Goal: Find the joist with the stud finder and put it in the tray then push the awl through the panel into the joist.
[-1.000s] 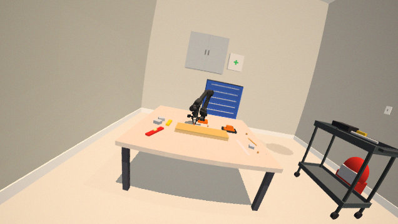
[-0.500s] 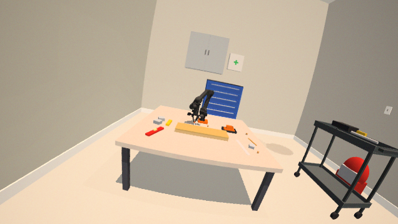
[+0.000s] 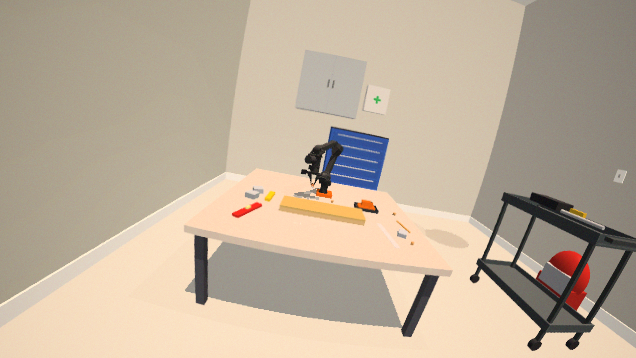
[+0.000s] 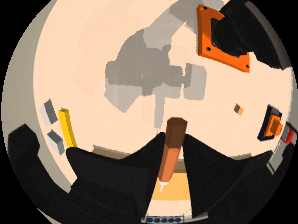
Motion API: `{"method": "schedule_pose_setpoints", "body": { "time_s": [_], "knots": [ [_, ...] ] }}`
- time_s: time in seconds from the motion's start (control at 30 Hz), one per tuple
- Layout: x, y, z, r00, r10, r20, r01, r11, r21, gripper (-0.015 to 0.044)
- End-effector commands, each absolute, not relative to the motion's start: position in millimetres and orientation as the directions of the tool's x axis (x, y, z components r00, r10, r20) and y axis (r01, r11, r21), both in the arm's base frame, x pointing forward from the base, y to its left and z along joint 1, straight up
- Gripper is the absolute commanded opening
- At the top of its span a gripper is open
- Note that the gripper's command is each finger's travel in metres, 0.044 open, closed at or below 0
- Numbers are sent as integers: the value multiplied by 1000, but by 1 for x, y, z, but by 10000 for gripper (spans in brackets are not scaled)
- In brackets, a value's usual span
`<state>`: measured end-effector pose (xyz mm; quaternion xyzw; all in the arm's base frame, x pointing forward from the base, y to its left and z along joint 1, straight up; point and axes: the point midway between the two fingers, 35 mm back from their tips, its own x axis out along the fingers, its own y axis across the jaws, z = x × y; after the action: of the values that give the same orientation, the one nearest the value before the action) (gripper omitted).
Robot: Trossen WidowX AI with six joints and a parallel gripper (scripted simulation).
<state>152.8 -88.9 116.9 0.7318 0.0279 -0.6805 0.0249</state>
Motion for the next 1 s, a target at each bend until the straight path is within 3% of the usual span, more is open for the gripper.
{"method": "schedule_pose_setpoints", "body": {
  "time_s": [0.0, 0.17, 0.4, 0.97],
  "knots": [
    [151, -88, 138, 86, -4, -996, 78, -997, 11, 0],
    [153, -88, 138, 108, -5, -994, 109, -994, 17, 0],
    [169, -91, 138, 244, -14, -970, 303, -949, 90, 0],
    [205, -98, 152, 569, -48, -821, 644, -594, 481, 0]
  ]
}}
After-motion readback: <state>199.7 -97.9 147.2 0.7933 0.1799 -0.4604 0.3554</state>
